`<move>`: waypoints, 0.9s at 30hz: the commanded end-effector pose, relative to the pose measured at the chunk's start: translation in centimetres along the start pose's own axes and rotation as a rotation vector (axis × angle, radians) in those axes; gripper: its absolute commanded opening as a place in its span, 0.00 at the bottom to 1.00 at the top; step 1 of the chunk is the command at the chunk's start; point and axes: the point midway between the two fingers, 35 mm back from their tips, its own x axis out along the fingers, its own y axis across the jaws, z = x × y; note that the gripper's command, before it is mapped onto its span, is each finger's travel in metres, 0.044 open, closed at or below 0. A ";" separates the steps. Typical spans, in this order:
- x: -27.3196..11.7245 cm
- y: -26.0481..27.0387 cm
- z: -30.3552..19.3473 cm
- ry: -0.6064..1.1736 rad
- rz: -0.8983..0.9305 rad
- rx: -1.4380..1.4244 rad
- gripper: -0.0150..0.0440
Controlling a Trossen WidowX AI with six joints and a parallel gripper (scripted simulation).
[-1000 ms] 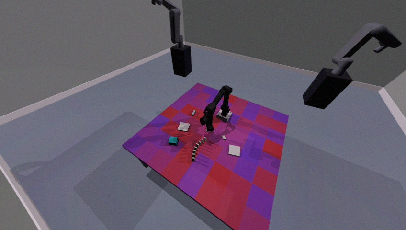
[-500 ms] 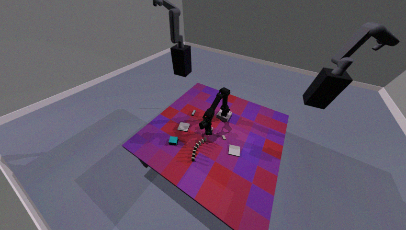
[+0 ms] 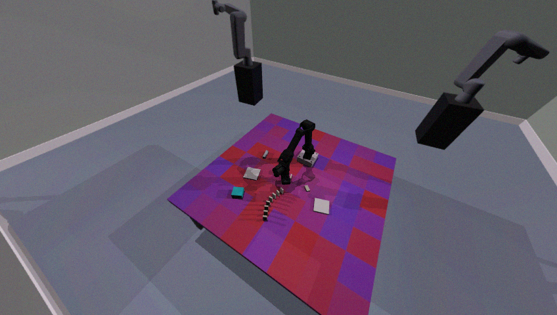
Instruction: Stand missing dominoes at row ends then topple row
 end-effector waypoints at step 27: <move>-7.9 -5.2 -0.1 -0.003 -0.008 0.259 0.43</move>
